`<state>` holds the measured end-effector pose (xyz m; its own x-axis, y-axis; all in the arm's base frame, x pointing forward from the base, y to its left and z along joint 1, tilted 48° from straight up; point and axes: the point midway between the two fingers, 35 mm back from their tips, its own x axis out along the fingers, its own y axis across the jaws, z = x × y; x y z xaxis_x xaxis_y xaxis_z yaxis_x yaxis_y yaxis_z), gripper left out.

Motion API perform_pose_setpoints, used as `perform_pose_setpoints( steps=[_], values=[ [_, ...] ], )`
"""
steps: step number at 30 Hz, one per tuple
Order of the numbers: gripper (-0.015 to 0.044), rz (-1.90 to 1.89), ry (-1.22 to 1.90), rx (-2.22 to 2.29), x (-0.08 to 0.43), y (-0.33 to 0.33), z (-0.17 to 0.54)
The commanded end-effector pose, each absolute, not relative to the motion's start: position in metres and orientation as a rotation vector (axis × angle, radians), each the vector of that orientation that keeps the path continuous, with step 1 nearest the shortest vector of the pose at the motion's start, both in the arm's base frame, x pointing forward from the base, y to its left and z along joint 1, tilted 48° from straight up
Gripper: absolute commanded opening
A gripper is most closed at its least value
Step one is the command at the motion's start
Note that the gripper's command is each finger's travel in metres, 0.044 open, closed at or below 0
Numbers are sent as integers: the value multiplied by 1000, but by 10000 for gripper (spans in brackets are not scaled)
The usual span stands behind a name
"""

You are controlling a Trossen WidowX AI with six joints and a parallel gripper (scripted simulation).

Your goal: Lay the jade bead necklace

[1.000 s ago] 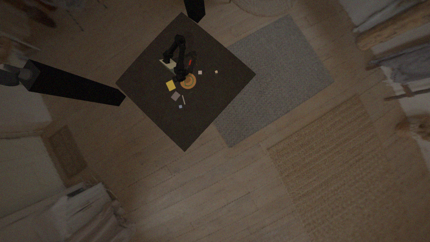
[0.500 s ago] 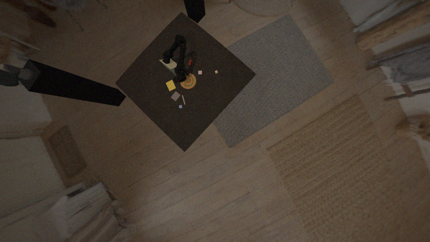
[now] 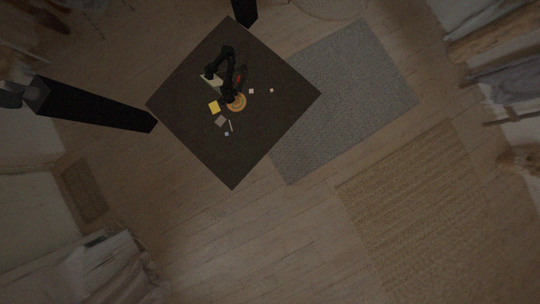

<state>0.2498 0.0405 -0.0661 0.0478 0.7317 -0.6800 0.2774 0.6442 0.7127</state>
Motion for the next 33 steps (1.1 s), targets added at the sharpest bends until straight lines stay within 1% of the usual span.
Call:
perform_pose_setpoints(
  steps=[1,7,11,12,33],
  values=[
    [120,422,1544,889,246,45,-70],
    [120,422,1544,889,246,45,-70],
    [15,424,1537,877,248,44,-69],
    [0,424,1537,877,248,44,-69],
    [0,424,1537,877,248,44,-69]
  ],
)
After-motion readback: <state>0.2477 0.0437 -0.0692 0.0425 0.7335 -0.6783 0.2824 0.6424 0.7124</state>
